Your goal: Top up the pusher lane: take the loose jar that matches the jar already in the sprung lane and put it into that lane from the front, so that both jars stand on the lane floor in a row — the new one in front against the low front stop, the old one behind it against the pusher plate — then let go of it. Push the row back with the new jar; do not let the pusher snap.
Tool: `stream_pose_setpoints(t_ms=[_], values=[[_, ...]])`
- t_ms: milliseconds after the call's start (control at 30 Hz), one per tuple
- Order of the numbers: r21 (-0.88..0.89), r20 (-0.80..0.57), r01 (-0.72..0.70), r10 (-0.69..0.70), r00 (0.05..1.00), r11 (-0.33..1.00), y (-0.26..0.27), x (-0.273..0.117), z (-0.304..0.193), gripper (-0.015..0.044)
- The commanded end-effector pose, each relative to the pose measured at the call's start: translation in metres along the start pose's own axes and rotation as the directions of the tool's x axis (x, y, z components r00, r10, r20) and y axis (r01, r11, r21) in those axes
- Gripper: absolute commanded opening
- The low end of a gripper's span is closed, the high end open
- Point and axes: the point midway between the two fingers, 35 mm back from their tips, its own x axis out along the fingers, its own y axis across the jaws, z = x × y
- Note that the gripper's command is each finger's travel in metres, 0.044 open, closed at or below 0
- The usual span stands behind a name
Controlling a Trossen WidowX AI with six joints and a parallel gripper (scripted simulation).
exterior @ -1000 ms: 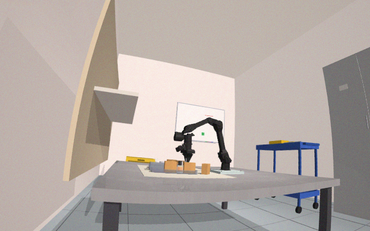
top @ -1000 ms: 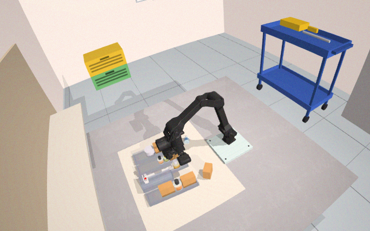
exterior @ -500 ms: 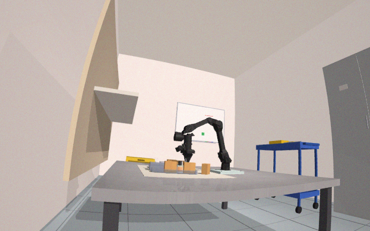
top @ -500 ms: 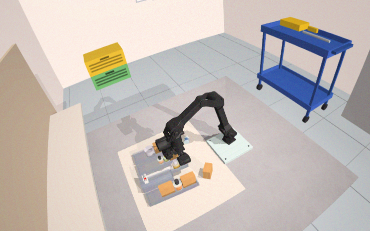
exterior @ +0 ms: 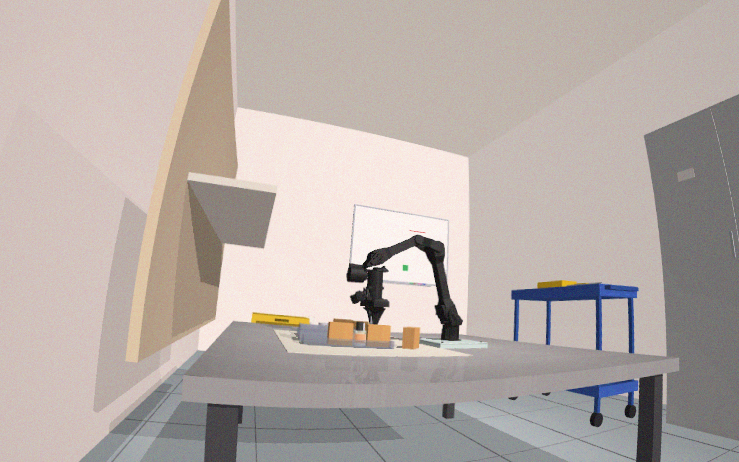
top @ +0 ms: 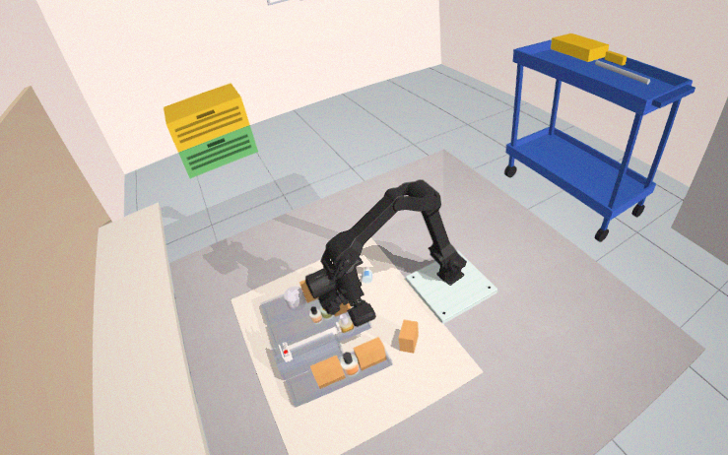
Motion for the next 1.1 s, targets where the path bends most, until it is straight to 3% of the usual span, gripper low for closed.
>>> stream_pose_setpoints(t_ms=[0, 1067], values=[[-0.003, 0.023, -0.003, 0.003, 1.000, 1.000, 0.0004, -0.0019, 0.0064, 0.0000], [-0.003, 0.023, -0.003, 0.003, 1.000, 1.000, 0.0004, 0.0018, 0.0092, 0.0000]])
